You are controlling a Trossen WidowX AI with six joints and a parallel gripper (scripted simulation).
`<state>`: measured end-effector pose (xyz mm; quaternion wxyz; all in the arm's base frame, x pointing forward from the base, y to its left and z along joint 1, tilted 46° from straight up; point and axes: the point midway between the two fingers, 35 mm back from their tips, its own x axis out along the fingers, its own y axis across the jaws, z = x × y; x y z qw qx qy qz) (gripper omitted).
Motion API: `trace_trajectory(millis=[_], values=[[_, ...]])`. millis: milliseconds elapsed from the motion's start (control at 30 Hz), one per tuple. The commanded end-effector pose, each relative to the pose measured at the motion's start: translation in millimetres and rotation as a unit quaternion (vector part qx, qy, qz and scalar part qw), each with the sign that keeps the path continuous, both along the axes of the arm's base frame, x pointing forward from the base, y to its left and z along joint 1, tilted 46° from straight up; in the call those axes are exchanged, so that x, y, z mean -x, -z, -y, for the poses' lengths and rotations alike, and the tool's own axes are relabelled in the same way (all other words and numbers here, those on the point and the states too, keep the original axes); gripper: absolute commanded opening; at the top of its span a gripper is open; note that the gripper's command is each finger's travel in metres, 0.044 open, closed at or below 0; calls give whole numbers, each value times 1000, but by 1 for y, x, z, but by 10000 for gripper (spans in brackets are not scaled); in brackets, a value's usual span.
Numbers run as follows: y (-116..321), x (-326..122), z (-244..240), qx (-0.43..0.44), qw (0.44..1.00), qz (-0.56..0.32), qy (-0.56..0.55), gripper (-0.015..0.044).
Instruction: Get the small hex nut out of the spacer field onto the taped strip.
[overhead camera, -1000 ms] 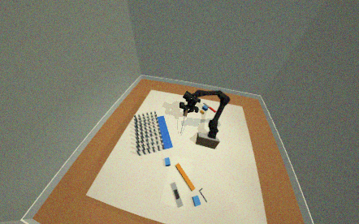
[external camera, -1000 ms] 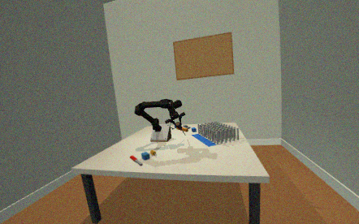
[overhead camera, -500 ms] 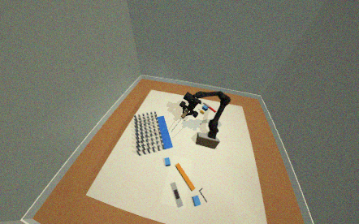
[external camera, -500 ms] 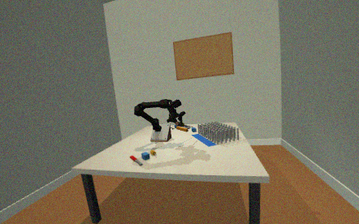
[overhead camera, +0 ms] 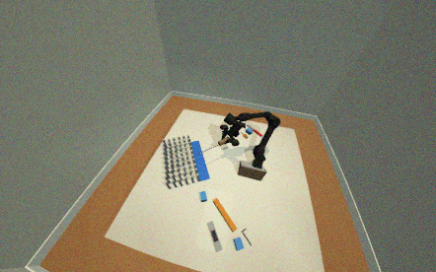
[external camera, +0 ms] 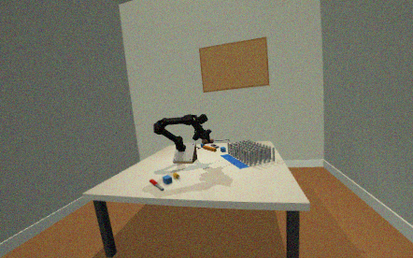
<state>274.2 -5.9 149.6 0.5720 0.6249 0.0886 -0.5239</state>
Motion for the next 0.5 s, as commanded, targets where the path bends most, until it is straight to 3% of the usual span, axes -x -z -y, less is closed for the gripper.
trace_trajectory(millis=[0,200,467], values=[[6,2,-10,-52,997,35,42,0],[13,4,-20,-110,986,72,98,0],[15,3,-18,-112,986,73,100,0]])
